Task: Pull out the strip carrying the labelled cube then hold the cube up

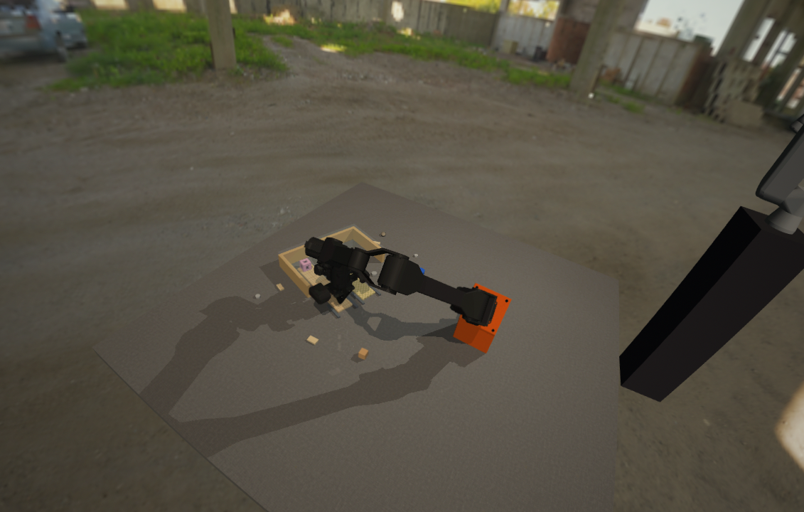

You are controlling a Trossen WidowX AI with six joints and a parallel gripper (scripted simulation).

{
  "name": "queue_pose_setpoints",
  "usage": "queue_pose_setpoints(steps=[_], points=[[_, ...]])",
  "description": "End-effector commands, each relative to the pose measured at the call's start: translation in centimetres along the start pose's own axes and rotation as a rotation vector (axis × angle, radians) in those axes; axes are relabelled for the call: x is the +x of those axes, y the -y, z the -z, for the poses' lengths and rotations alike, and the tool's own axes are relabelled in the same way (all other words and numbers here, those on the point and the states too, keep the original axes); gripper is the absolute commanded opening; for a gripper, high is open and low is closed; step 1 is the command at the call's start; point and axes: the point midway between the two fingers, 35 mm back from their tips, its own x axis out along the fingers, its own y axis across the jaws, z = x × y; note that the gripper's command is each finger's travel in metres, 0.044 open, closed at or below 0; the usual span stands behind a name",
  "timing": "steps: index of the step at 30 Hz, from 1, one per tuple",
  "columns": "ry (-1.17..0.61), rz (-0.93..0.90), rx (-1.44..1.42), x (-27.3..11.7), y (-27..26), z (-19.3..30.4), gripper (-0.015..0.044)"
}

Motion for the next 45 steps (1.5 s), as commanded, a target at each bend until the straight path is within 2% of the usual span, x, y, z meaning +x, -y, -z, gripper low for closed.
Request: queue_pose_setpoints(steps=[1, 45], points=[[0.001, 0.005, 0.004, 0.15, 0.09, -0.02, 0.0], [0.001, 0.004, 0.004, 0.58, -0.07, -0.44, 0.0]])
